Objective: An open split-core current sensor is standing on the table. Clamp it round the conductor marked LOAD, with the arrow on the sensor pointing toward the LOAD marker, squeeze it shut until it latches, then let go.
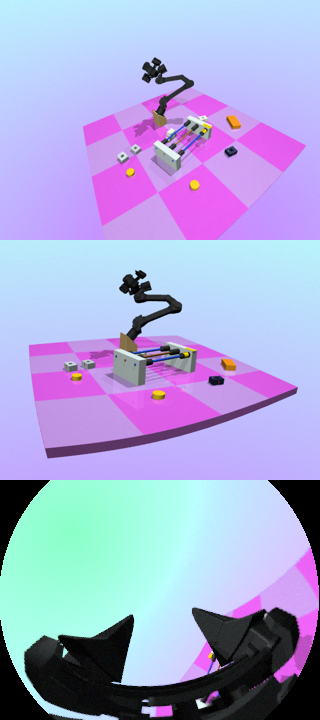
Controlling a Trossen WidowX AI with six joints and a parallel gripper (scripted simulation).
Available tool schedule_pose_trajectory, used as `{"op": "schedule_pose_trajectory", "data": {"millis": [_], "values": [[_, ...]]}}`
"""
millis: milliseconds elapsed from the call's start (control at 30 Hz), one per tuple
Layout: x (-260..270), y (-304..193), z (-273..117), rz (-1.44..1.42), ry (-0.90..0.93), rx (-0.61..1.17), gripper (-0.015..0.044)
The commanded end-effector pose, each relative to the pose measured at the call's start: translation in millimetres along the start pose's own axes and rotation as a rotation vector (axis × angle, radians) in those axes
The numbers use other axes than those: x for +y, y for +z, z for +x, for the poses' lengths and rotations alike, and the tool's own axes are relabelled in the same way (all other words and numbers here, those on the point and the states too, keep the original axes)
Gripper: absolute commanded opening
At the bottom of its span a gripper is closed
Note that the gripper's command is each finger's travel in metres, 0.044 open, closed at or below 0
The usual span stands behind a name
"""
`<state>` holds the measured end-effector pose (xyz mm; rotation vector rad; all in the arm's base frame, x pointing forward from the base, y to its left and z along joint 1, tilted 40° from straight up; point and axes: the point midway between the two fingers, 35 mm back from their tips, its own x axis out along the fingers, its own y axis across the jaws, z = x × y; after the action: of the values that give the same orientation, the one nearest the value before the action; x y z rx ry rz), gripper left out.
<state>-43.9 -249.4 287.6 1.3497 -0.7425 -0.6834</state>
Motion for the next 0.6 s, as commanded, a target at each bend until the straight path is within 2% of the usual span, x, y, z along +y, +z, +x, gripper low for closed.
{"op": "schedule_pose_trajectory", "data": {"millis": [0, 33, 267, 567], "values": [[0, -1, 1, -0.005, 0.003, 0.003, 0.0426], [1, -2, 6, -0.019, 0.011, 0.012, 0.044], [13, -37, 62, -0.202, 0.113, 0.117, 0.044], [31, -117, 118, -0.419, 0.231, 0.261, 0.044]]}}
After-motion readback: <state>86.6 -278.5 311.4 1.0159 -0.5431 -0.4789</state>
